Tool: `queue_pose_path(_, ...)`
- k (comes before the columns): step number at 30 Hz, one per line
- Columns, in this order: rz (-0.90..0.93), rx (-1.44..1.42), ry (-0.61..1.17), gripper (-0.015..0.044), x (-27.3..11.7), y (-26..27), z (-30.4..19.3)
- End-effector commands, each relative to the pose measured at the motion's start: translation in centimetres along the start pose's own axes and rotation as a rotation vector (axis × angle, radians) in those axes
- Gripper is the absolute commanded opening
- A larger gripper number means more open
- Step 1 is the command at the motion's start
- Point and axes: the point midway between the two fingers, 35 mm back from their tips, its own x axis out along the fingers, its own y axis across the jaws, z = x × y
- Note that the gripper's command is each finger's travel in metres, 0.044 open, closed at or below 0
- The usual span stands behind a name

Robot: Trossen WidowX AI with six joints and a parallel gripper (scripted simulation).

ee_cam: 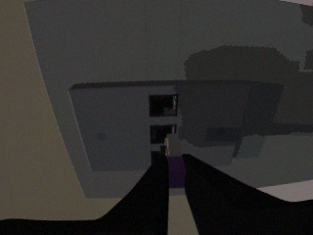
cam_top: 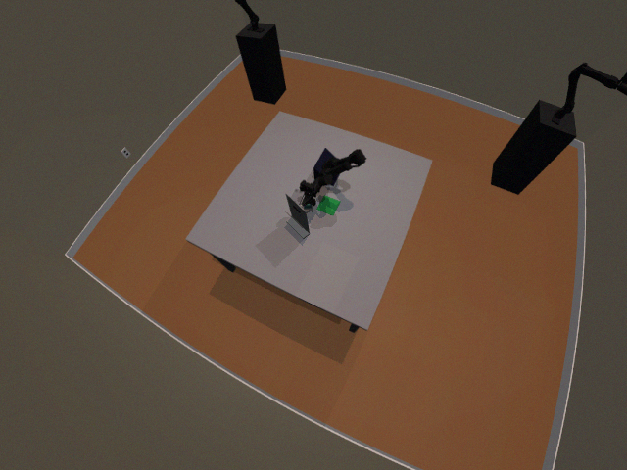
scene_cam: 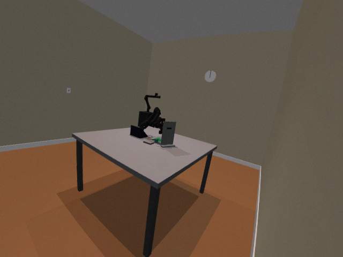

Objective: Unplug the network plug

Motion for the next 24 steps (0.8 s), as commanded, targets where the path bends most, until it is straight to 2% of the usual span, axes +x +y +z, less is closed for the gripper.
queue_pose_path(1,0.001,0.001,-0.001,0.0000,-0.3,0.0,-0.1)
queue_pose_path(24,0.001,0.001,-0.001,0.0000,-1.4,0.0,-0.4)
